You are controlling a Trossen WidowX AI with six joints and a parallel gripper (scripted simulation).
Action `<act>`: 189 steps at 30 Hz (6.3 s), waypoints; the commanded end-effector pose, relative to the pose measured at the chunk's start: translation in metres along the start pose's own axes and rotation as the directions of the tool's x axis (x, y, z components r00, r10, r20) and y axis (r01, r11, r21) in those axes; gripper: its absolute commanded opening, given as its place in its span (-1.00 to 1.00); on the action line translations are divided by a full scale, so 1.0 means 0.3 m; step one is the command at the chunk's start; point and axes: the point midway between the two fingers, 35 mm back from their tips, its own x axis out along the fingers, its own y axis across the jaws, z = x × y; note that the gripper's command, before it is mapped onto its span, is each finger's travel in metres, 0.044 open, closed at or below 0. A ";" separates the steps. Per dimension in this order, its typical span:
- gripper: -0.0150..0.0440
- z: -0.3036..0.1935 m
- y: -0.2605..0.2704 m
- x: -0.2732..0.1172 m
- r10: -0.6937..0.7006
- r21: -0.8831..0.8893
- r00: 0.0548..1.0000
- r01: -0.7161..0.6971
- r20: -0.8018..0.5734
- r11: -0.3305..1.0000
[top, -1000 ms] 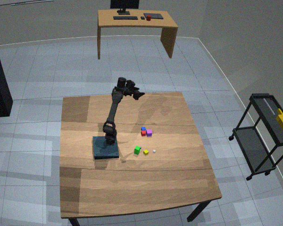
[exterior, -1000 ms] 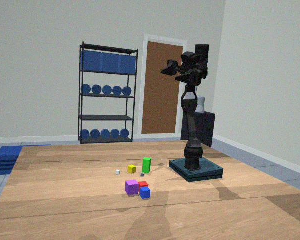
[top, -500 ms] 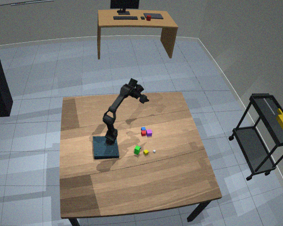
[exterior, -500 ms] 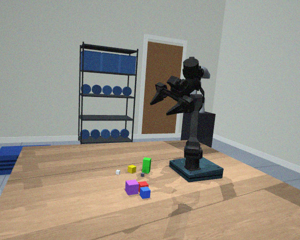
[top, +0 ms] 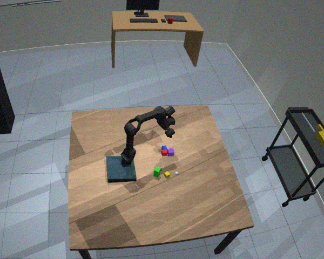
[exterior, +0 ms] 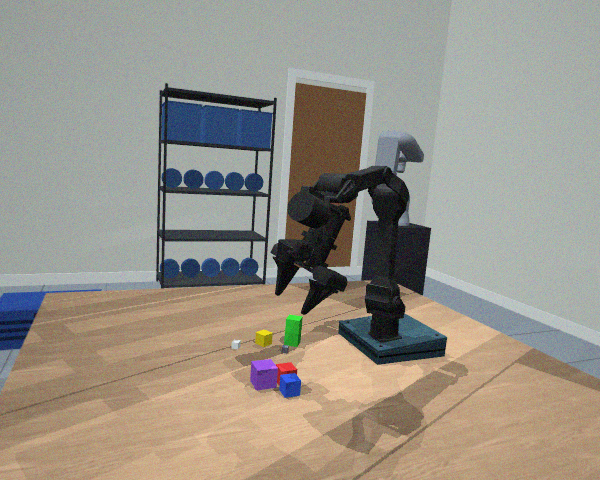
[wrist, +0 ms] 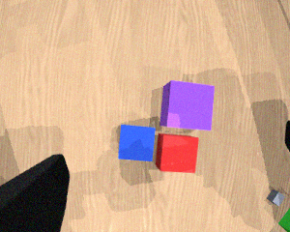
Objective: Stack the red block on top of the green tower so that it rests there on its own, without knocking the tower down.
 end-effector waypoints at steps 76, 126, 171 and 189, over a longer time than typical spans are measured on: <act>1.00 -0.270 -0.050 0.557 0.119 0.258 0.929 -0.026 -0.351 0.966; 1.00 -0.151 -0.087 0.260 0.121 0.259 0.931 -0.030 -0.344 0.965; 1.00 -0.264 -0.051 0.545 0.119 0.258 0.929 -0.026 -0.351 0.966; 1.00 -0.270 -0.050 0.557 0.119 0.258 0.929 -0.026 -0.351 0.966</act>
